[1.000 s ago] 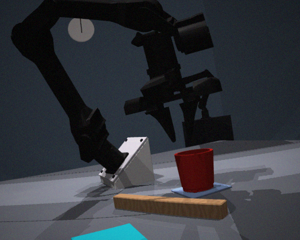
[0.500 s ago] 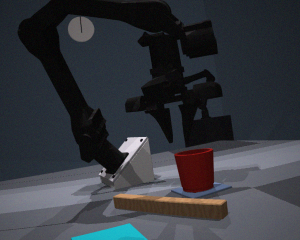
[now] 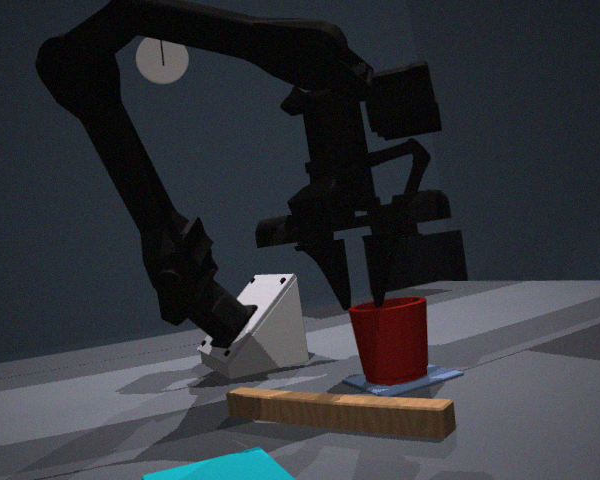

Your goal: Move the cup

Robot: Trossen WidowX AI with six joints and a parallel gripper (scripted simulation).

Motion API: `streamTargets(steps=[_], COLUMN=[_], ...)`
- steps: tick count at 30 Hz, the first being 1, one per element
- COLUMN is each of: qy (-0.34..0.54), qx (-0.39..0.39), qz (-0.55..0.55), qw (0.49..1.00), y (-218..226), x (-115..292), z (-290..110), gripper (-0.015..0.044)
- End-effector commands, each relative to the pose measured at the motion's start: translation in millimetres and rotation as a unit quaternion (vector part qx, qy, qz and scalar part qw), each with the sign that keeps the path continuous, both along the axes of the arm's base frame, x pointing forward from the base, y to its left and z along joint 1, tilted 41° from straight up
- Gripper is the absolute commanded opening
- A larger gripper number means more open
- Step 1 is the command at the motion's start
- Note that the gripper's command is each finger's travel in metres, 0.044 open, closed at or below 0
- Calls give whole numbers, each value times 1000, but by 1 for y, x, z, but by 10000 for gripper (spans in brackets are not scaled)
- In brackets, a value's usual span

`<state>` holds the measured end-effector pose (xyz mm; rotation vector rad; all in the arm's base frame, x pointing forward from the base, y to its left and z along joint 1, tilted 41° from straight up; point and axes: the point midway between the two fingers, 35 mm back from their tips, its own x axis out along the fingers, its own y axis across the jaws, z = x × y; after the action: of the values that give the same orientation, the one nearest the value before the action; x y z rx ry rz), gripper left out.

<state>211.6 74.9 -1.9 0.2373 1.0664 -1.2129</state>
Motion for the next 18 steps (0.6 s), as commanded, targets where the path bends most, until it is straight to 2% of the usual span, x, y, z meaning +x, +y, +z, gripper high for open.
streamTargets(steps=[1, 18], qy=[3, 3], qx=[-3, -4], qz=[3, 3], qw=[1000, 1000], y=[-6, -25], x=[-2, -5], z=[-6, -26], gripper=[148, 148])
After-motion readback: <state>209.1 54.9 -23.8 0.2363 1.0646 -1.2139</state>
